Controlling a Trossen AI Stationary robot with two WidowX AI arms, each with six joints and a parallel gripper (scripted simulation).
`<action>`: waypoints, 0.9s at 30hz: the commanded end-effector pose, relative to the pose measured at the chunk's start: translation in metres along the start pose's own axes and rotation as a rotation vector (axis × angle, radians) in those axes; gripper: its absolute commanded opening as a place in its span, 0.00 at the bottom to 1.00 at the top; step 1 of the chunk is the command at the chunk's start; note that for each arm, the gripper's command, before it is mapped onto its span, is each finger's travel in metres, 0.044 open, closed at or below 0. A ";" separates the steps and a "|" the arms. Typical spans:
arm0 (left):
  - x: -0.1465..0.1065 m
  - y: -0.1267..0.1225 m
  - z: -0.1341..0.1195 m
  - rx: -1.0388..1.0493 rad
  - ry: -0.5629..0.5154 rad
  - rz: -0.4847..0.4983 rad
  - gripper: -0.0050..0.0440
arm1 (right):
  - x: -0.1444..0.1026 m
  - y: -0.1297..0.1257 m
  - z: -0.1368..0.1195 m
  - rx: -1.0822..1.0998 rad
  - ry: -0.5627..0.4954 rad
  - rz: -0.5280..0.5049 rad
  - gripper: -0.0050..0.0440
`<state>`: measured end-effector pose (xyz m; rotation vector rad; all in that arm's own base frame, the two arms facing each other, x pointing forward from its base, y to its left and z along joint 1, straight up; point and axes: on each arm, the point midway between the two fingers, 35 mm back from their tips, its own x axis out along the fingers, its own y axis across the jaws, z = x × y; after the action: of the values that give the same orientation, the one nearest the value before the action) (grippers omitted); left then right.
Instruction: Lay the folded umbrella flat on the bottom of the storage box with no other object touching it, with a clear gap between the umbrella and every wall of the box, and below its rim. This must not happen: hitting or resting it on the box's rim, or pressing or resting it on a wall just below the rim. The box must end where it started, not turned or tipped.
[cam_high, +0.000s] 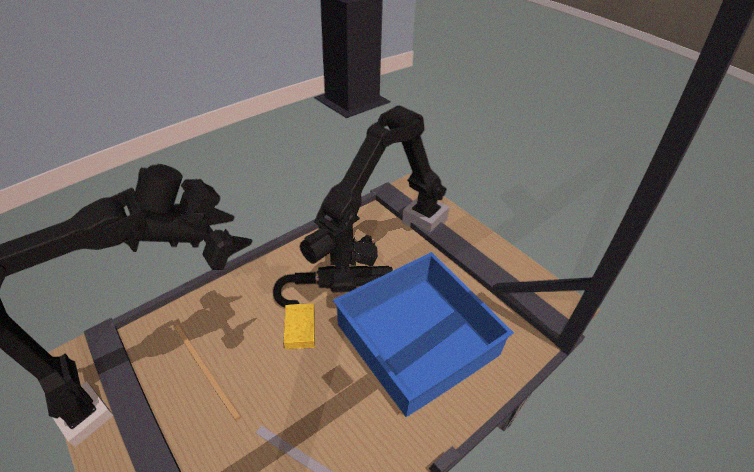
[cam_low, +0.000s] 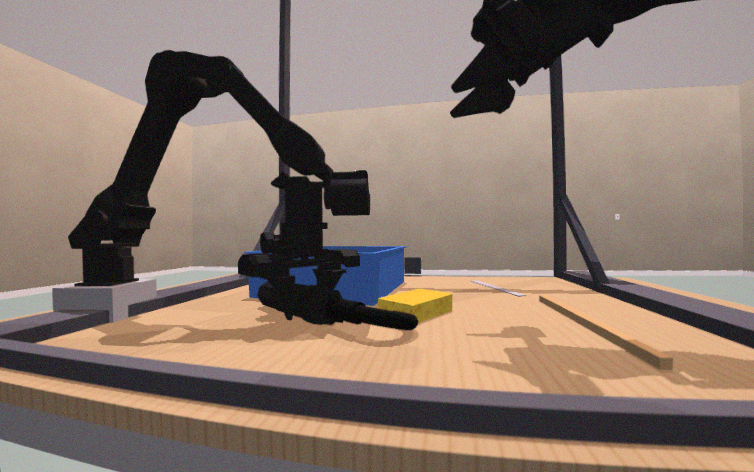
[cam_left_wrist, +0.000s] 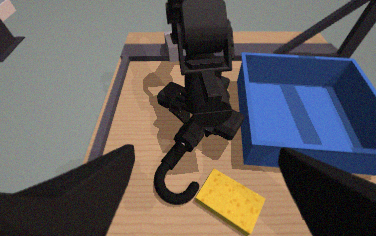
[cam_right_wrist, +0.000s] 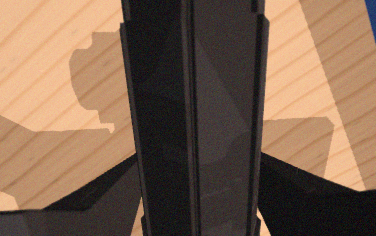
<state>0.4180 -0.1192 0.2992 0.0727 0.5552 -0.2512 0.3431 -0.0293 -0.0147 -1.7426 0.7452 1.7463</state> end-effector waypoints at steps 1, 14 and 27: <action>-0.008 0.000 0.008 -0.001 -0.026 -0.001 0.92 | -0.009 -0.004 -0.005 -0.002 0.025 -0.020 0.56; -0.008 0.000 0.008 -0.001 -0.026 -0.001 0.92 | -0.020 -0.007 -0.008 -0.004 0.042 -0.035 0.31; -0.008 0.000 0.008 -0.001 -0.026 -0.001 0.92 | -0.120 -0.004 -0.004 -0.004 0.043 -0.035 0.10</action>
<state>0.4180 -0.1192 0.2992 0.0727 0.5552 -0.2512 0.3423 -0.0292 0.0645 -1.7454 0.7439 1.7431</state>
